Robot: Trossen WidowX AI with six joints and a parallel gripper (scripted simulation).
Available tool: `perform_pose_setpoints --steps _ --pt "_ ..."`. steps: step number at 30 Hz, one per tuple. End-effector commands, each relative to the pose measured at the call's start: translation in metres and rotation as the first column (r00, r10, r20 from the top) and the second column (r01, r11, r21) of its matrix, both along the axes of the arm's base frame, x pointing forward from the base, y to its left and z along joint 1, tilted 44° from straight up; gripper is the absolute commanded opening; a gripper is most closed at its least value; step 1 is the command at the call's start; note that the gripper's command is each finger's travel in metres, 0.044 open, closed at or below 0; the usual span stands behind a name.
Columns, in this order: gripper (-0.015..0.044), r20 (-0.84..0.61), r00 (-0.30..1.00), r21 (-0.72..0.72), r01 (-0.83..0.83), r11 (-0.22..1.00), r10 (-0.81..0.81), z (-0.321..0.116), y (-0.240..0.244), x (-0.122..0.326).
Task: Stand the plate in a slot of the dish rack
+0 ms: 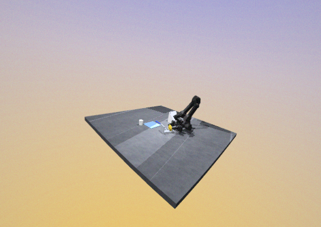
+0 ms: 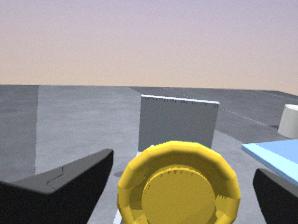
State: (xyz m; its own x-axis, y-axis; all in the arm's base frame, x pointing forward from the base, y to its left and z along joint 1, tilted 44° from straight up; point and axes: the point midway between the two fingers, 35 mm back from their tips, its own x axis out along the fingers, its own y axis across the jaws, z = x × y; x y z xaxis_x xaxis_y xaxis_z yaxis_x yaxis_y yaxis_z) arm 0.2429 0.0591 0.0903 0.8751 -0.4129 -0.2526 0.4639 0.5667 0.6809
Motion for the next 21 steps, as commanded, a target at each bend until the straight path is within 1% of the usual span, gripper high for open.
perform_pose_setpoints --steps 1,12,17,21 --pt "0.0400 0.000 1.000 0.013 0.007 1.000 -0.007 0.020 -0.013 0.003" --pt "0.0400 0.007 1.000 -0.028 0.005 1.000 -0.005 0.079 -0.071 -0.008" --pt "0.0400 -0.011 1.000 -0.043 0.003 0.999 -0.003 0.079 -0.073 -0.007" --pt "0.0400 -0.119 0.993 -0.117 -0.019 0.993 0.005 0.074 -0.079 -0.003"
